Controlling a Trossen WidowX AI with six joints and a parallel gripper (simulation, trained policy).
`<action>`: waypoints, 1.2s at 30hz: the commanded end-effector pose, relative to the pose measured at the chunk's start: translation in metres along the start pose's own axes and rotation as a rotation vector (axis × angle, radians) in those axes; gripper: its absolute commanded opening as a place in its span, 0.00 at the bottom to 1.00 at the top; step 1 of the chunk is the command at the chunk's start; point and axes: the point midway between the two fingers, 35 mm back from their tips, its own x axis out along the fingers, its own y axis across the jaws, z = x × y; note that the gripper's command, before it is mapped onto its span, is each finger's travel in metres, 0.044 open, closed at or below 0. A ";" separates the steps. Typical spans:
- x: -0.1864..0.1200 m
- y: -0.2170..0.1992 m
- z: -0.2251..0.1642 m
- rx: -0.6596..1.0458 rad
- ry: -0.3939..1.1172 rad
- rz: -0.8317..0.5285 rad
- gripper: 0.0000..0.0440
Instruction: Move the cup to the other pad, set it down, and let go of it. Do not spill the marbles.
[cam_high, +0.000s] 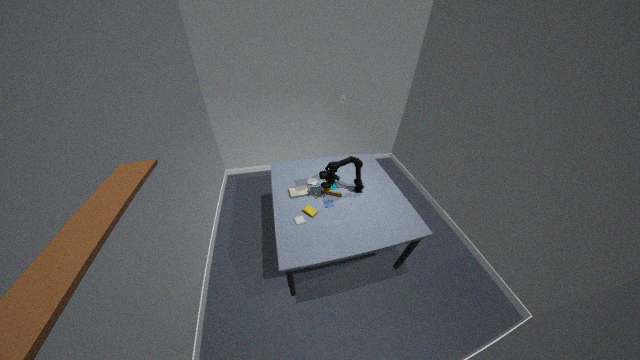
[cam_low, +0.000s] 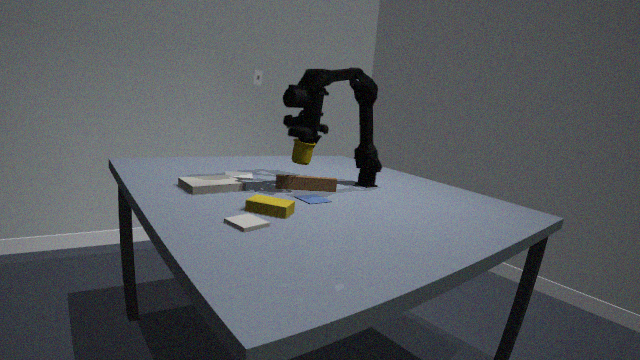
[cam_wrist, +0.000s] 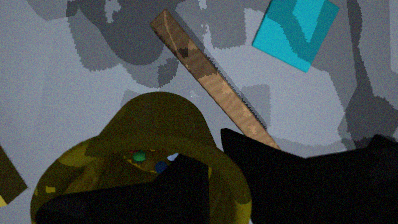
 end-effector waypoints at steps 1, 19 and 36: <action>-0.007 -0.005 0.009 0.034 -0.016 0.024 0.00; -0.010 -0.039 0.051 0.177 -0.058 0.071 0.00; 0.003 -0.075 0.076 0.294 -0.086 0.086 0.00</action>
